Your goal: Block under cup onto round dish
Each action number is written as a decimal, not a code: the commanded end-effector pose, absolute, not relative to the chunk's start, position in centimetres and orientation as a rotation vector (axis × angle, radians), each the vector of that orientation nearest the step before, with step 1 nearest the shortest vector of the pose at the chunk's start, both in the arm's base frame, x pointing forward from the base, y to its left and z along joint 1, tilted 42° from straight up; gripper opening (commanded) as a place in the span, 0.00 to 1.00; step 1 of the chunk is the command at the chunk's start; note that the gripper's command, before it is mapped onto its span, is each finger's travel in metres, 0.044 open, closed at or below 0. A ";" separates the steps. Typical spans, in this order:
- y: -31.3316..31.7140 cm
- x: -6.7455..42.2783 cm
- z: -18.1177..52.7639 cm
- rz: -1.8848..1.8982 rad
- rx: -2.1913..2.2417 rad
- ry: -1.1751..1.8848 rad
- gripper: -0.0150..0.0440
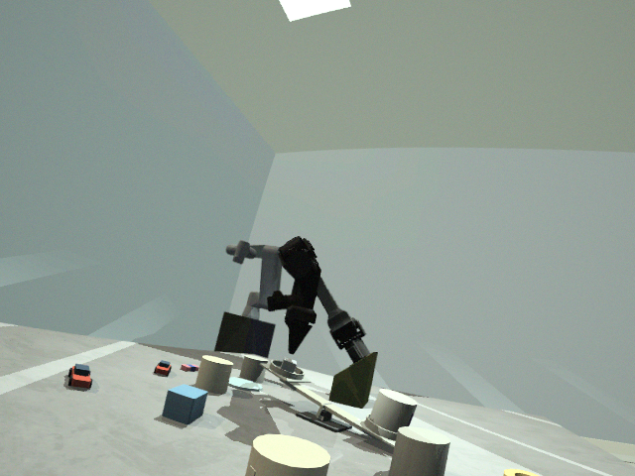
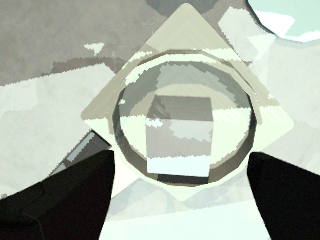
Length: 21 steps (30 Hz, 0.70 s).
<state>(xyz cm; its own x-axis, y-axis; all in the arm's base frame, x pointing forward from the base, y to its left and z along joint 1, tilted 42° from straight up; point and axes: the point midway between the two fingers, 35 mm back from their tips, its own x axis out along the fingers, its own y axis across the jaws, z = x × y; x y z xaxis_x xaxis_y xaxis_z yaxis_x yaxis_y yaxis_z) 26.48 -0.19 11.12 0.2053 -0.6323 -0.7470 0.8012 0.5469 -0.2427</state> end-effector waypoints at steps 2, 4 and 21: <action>-0.7 26.5 10.4 -1.010 0.204 0.925 0.69; -0.9 26.6 10.2 -1.010 0.204 0.925 0.69; -2.6 27.1 8.3 -1.011 0.202 0.923 0.69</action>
<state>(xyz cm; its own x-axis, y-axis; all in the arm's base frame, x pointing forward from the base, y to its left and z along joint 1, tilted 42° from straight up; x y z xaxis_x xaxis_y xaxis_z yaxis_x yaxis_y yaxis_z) 27.19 -2.28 8.74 0.2069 -0.6337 -0.7454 0.8020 0.5462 -0.2418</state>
